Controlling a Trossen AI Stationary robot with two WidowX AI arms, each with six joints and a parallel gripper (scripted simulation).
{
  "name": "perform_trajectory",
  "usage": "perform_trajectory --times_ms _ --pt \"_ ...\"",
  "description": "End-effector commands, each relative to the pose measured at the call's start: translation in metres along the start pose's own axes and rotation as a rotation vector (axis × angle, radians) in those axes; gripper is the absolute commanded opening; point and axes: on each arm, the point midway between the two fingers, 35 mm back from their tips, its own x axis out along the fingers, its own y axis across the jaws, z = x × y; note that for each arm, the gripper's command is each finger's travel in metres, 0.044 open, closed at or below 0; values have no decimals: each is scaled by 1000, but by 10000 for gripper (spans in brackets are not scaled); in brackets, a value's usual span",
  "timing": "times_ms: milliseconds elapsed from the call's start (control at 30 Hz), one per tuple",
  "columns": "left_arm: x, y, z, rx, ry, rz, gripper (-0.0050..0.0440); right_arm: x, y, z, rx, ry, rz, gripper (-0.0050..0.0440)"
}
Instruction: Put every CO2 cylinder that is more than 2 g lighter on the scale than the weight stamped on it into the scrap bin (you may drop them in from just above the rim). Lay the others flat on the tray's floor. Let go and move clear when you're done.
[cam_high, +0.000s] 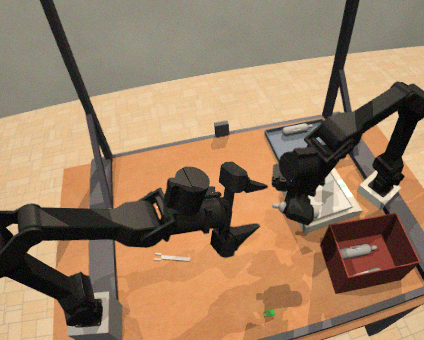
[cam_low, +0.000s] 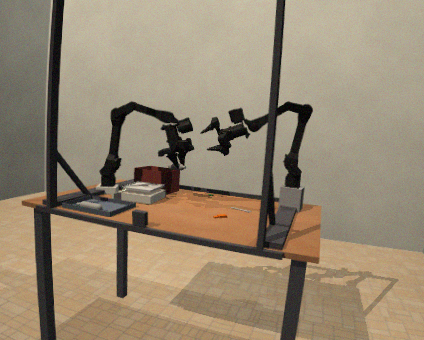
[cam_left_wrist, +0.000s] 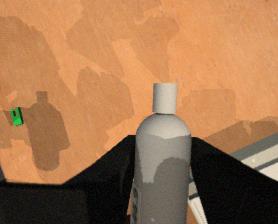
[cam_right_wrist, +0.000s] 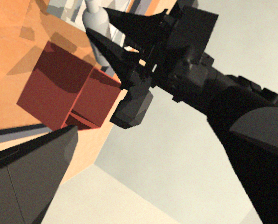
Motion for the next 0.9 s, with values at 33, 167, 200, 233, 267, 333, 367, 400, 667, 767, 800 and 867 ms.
perform_trajectory --times_ms 33,167,200,233,267,333,367,400,667,767,800,867 --pt "-12 3 11 -150 -12 42 -50 -23 -14 -23 276 50 -64 440" --pt "-13 2 13 -235 -8 54 -50 -34 -18 -35 457 71 -101 440" --pt "-13 2 14 -255 -7 56 -50 -37 -20 -38 503 76 -112 440" --pt "-13 1 14 -273 -6 59 -50 -40 -21 -41 548 80 -122 440" --pt "-14 1 14 -291 -6 61 -50 -43 -22 -44 593 84 -133 440" --pt "-14 1 14 -291 -6 61 -50 -43 -22 -44 593 84 -133 440" --pt "-15 1 15 -307 -8 65 -50 -46 -23 -47 637 88 -143 440" --pt "-15 1 15 -324 -7 67 -50 -50 -24 -50 684 91 -155 440" --pt "-11 5 6 -429 30 65 -50 -78 -31 -73 1074 99 -265 440" --pt "-8 8 -2 -439 57 55 -50 -88 -34 -80 1209 94 -308 440" --pt "-7 8 -4 -443 64 50 -50 -92 -34 -82 1254 91 -323 440" --pt "-7 9 -6 -446 70 47 -50 -95 -35 -85 1299 87 -338 440"
